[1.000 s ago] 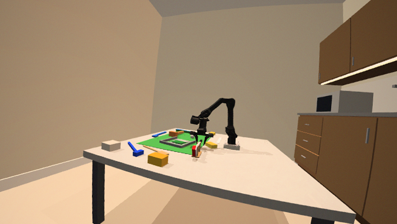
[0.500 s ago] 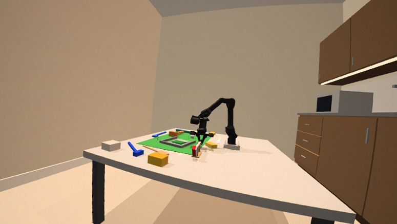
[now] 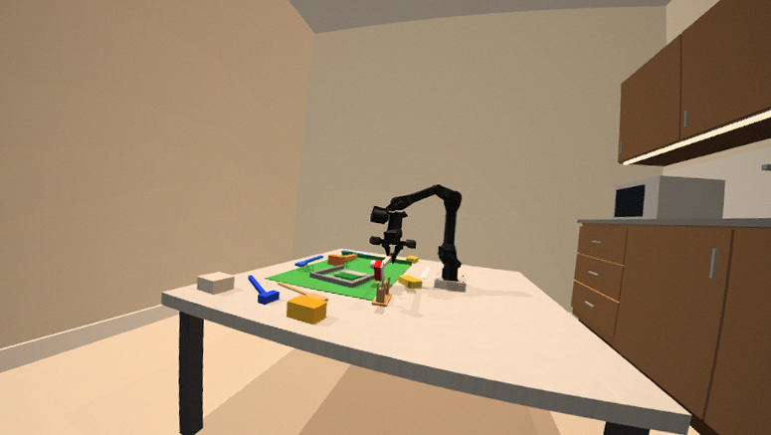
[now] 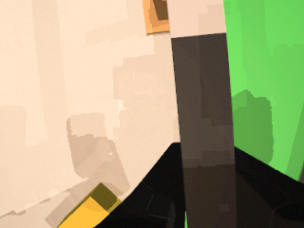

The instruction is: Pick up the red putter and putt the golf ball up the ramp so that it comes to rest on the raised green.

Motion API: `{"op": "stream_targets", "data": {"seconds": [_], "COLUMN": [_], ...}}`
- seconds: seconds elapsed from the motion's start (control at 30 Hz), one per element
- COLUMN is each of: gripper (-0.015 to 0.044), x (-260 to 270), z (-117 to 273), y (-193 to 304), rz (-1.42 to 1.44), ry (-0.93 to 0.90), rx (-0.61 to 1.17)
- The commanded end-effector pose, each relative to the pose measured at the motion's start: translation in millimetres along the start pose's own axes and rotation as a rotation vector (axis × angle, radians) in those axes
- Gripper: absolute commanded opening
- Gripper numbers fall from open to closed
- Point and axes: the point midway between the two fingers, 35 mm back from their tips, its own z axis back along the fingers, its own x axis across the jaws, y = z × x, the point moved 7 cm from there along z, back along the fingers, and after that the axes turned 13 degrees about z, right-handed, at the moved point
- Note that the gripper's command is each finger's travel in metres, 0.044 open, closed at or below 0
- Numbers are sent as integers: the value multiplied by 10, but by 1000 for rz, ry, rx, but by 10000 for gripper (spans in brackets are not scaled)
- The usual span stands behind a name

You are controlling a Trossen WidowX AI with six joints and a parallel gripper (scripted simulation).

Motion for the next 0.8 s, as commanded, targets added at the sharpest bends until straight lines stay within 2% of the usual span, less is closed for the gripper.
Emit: {"op": "stream_targets", "data": {"seconds": [0.0, 0.17, 0.77], "gripper": [0, 0, 0], "x": [8, 3, 2], "z": [218, 170, 413], "y": [-60, -6, 843], "rz": [5, -15, -455], "ry": [13, 12, 76], "rx": [-14, 1, 76]}}
